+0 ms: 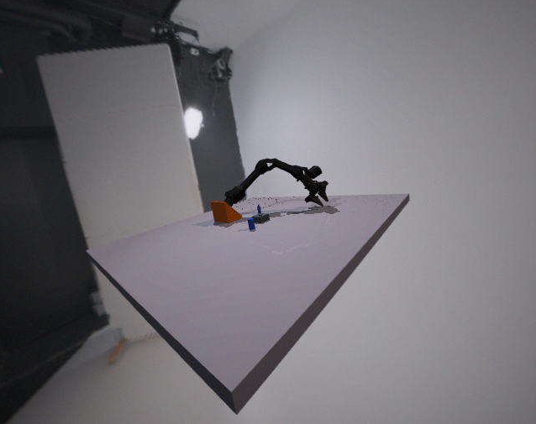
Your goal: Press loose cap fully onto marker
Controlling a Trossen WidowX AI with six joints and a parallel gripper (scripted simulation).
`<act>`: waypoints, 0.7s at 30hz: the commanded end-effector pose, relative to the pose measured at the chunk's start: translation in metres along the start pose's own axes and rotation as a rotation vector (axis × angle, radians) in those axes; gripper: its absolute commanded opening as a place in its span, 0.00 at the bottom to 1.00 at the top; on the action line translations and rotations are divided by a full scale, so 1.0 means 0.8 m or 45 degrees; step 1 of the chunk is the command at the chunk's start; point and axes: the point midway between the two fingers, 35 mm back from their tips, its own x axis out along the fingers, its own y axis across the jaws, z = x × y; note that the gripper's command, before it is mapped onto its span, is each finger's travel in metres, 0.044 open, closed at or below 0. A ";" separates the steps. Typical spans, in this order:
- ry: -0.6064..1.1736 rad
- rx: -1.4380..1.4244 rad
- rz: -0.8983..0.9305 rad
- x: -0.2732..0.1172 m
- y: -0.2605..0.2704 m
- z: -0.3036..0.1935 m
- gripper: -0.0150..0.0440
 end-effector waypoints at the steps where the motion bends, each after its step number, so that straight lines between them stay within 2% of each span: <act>1: 0.178 0.187 -0.006 -0.006 -0.041 -0.081 0.68; 6: 0.319 0.360 -0.006 -0.016 -0.066 -0.146 0.68; 12: 0.545 0.718 0.010 -0.046 -0.093 -0.254 0.68; 21: 0.812 1.461 0.075 -0.136 -0.093 -0.416 0.68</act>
